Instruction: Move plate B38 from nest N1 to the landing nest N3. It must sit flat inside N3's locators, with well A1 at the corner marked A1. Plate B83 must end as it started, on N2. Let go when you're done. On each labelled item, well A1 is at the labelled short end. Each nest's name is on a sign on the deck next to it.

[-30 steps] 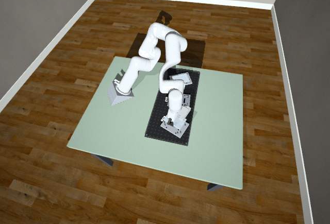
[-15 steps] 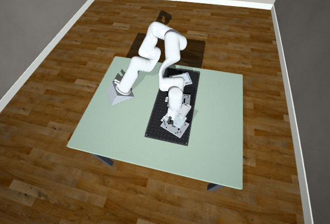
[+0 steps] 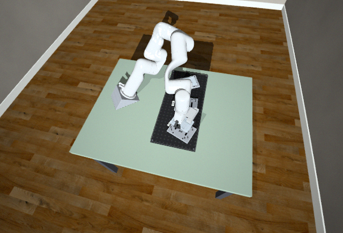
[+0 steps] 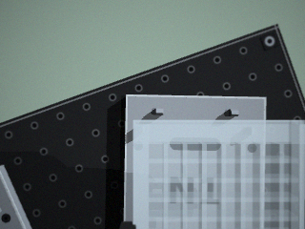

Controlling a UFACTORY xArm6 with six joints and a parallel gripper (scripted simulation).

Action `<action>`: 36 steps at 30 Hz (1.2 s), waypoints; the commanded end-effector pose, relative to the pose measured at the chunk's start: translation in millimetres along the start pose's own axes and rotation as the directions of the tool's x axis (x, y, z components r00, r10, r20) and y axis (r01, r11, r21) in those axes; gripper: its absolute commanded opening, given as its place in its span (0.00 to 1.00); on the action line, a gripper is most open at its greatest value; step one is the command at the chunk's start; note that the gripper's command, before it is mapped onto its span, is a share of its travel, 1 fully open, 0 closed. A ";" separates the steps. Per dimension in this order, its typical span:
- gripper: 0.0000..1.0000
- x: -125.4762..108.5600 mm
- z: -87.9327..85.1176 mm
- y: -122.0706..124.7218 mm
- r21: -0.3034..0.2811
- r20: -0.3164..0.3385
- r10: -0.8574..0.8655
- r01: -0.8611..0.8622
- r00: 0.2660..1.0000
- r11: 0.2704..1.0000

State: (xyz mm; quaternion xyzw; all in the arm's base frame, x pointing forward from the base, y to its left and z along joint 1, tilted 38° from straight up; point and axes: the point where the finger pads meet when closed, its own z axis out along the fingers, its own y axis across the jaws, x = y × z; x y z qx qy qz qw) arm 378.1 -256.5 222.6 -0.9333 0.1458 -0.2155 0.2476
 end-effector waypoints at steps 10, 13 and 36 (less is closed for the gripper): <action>0.00 -20.2 -1.7 -53.1 -0.004 -0.003 -0.373 0.373 0.928 0.928; 0.00 -25.9 -1.6 -67.0 -0.004 -0.003 -0.407 0.407 0.913 0.913; 0.00 -65.7 -1.4 -164.5 -0.003 -0.003 -0.407 0.407 0.913 0.913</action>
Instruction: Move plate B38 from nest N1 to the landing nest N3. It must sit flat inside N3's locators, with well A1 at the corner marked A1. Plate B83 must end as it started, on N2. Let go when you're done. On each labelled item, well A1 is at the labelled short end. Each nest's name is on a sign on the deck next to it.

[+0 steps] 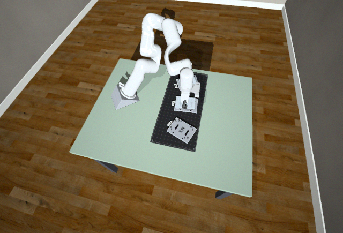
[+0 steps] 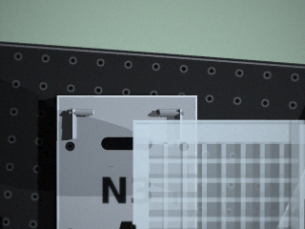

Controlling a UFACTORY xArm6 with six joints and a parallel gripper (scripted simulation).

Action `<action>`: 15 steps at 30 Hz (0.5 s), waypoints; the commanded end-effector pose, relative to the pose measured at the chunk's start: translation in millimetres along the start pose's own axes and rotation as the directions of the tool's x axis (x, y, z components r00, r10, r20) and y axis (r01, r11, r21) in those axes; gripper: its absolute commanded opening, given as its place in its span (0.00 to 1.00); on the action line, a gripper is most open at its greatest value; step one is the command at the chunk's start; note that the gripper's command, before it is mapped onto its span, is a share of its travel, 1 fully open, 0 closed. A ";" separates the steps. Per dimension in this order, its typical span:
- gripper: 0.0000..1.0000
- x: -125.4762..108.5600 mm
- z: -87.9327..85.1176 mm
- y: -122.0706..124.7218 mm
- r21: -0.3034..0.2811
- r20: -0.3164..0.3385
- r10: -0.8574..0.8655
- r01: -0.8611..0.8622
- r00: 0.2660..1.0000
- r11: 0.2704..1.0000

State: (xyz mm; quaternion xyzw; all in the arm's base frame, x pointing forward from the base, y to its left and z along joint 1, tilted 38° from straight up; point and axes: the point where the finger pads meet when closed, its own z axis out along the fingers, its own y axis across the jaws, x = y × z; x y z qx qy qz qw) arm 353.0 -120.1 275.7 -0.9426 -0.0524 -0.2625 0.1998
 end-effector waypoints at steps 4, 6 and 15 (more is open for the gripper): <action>0.00 2.5 -2.1 -43.6 -0.008 -0.003 0.000 0.000 1.000 1.000; 0.00 2.6 -2.1 -48.7 -0.008 -0.003 0.000 0.000 1.000 1.000; 0.00 2.9 -2.0 -56.2 -0.008 -0.003 0.000 0.000 1.000 1.000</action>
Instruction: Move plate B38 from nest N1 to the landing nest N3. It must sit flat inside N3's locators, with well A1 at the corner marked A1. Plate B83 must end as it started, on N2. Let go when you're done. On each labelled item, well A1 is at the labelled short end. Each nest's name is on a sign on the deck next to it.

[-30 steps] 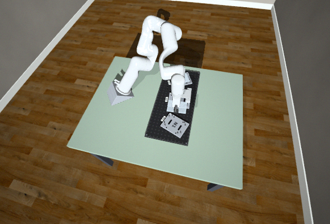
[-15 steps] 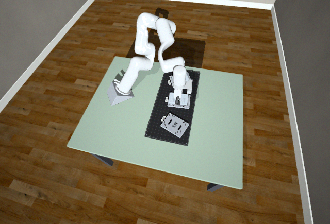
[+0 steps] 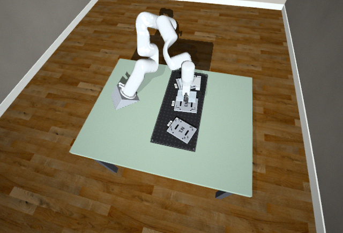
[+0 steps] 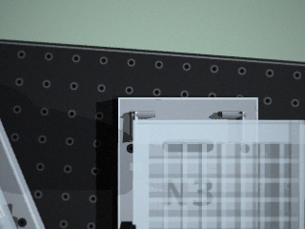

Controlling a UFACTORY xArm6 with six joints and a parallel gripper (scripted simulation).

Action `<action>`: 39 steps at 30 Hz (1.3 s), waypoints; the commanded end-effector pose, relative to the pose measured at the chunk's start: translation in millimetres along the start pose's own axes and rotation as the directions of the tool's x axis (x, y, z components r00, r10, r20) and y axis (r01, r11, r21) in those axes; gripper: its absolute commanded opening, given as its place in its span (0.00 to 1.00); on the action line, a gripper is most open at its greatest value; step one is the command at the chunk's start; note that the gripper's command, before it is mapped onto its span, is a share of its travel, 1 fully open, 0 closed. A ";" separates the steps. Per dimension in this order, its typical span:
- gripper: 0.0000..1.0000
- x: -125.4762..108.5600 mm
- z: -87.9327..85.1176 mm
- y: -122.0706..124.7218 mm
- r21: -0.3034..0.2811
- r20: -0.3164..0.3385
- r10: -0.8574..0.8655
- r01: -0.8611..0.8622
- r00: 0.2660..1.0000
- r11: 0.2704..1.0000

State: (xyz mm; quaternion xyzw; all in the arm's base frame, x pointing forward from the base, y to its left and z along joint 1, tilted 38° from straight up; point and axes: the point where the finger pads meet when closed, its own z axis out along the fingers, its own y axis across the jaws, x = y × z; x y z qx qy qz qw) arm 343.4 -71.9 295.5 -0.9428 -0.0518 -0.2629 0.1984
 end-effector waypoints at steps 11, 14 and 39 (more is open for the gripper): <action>0.00 1.2 -1.4 -3.2 -0.005 -0.002 0.000 0.000 1.000 1.000; 0.00 1.2 -1.4 -3.3 -0.005 -0.002 0.000 0.000 1.000 1.000; 0.00 1.2 28.6 -3.2 -0.005 -0.002 0.000 0.000 1.000 1.000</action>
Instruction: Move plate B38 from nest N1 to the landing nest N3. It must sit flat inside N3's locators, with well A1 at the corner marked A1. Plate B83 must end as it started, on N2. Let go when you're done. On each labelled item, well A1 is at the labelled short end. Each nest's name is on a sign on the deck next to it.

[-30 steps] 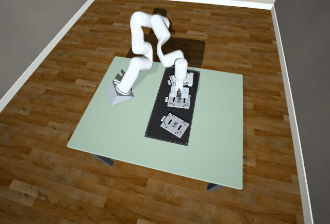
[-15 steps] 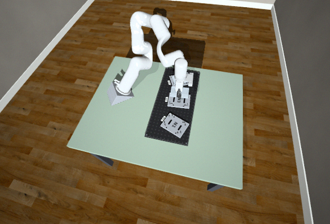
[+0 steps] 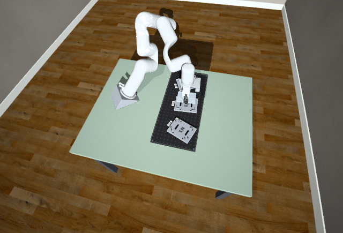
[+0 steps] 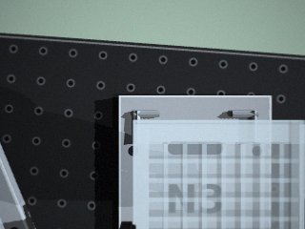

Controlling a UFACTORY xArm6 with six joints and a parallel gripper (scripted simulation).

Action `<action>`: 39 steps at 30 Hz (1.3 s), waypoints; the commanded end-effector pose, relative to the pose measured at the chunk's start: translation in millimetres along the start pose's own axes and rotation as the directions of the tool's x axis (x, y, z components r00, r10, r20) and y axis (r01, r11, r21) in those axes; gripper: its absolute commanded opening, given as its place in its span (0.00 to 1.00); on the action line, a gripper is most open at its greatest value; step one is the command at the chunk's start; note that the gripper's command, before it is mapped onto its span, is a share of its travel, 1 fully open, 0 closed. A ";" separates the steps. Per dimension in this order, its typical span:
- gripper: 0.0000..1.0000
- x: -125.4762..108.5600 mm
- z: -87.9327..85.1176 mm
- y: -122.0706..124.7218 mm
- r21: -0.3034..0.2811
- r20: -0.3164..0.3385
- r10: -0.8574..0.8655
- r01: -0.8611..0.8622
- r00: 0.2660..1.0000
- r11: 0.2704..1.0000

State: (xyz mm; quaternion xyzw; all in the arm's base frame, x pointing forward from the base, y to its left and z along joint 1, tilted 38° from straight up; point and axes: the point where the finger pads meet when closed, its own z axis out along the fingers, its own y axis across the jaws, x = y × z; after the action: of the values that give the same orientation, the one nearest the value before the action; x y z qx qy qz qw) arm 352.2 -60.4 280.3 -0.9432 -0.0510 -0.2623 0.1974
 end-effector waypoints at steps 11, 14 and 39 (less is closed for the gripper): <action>0.00 1.7 22.8 0.3 -0.002 -0.003 -0.001 0.001 1.000 1.000; 0.00 1.7 27.8 0.3 -0.002 -0.003 -0.001 0.001 1.000 1.000; 0.00 1.8 62.9 0.3 -0.002 -0.003 -0.001 0.001 1.000 1.000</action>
State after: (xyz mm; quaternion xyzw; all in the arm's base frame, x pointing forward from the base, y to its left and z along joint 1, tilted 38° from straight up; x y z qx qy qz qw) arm 379.0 -37.8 235.8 -0.9433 -0.0509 -0.2622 0.1972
